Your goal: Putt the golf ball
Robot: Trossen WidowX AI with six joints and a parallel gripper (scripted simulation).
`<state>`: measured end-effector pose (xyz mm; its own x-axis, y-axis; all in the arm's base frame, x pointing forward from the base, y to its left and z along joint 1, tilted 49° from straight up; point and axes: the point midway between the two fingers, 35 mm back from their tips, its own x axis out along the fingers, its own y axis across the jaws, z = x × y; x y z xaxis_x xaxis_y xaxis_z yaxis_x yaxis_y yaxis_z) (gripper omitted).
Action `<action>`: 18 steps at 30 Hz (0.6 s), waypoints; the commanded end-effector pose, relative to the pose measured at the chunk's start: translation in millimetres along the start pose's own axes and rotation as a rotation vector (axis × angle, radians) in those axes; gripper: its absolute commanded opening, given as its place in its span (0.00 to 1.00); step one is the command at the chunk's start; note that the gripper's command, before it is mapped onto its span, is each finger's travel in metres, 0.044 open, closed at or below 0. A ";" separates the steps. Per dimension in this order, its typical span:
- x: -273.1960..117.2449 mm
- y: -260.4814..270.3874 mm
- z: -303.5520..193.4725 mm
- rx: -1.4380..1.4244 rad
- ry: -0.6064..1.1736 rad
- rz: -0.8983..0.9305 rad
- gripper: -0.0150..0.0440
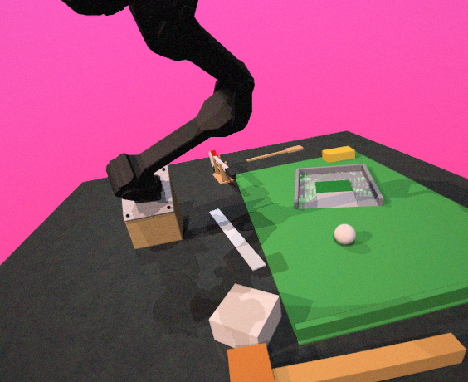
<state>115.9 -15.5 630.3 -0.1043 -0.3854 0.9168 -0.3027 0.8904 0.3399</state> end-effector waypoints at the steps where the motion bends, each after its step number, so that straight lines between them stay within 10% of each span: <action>1: 0.3 0.5 0.8 0.003 -0.001 0.001 0.98; 18: 34.6 2.8 127.3 0.090 -0.175 -0.122 1.00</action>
<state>14.5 -36.8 640.1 -0.2033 -0.4804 0.8532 -0.3980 0.8367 0.3763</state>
